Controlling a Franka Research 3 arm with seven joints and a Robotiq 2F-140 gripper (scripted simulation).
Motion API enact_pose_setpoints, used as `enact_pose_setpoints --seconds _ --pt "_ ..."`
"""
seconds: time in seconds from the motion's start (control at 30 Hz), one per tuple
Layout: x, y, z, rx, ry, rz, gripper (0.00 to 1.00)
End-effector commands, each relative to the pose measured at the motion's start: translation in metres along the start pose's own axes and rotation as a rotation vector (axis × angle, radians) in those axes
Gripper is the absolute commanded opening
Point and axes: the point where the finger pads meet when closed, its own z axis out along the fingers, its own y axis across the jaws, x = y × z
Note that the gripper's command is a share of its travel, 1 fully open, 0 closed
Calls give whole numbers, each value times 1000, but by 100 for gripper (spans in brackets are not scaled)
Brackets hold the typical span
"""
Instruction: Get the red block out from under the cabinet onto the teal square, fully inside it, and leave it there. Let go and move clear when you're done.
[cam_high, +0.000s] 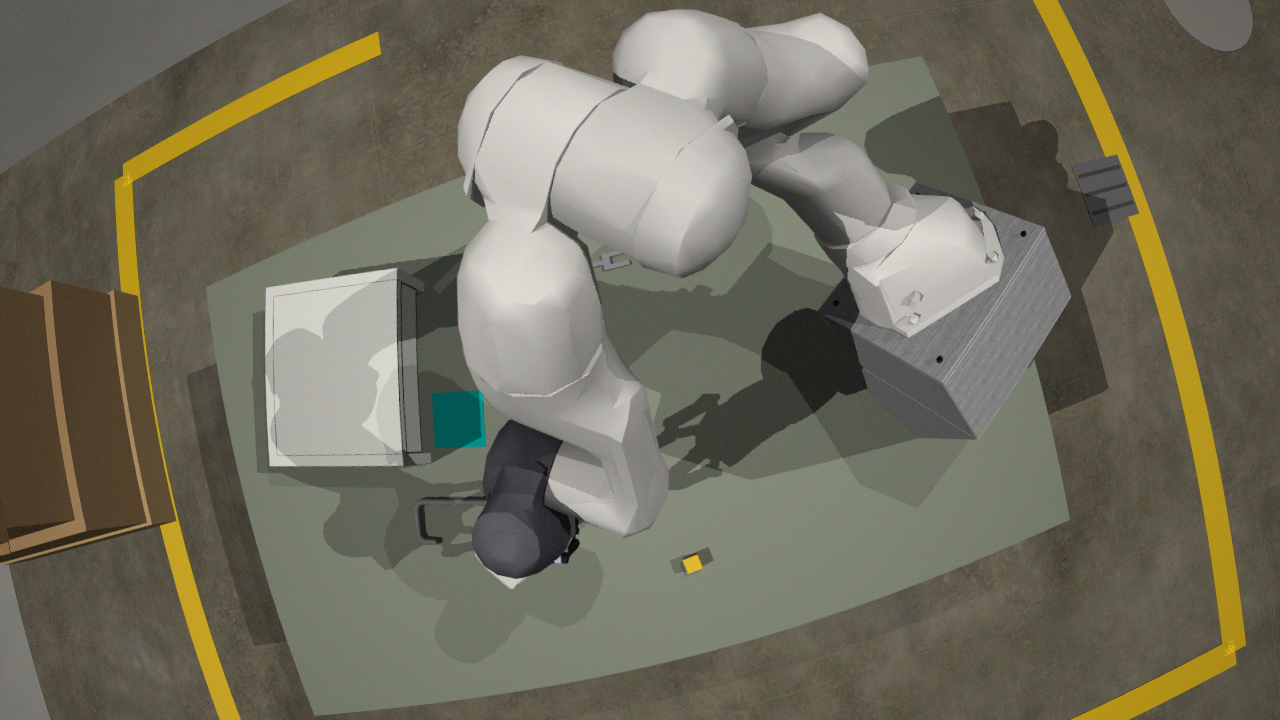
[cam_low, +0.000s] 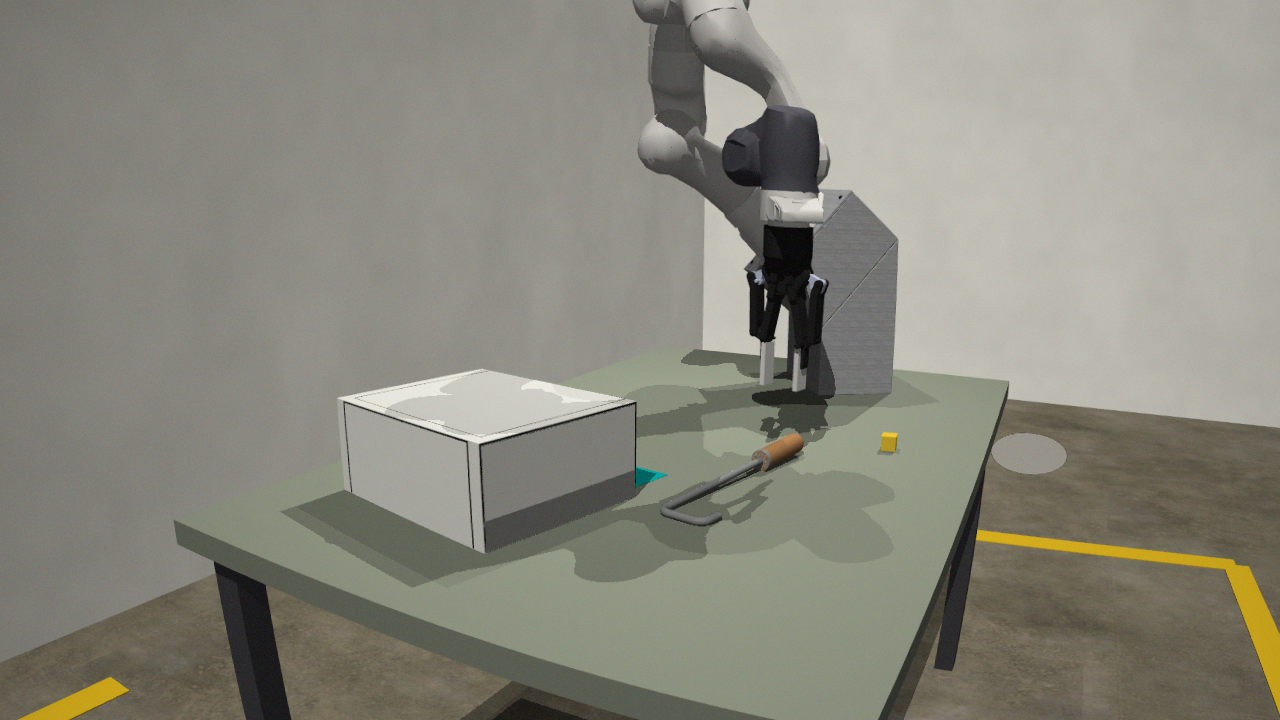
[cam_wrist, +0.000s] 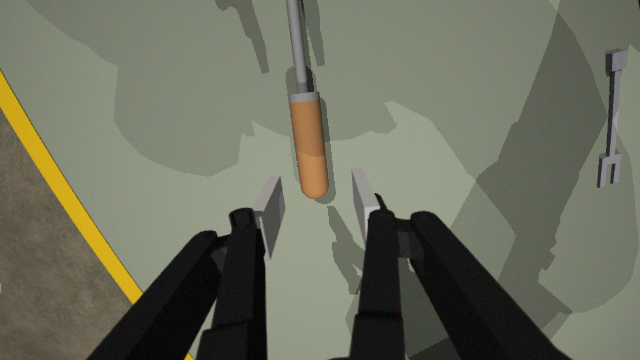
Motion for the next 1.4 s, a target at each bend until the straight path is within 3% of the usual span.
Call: enact_pose_setpoints --seconds 0.0,0.67,1.37 --pt "3 -7 11 17 8 -5 34" --pt "3 -8 62 17 8 -5 34" --pt "3 -8 69 17 8 -5 34"
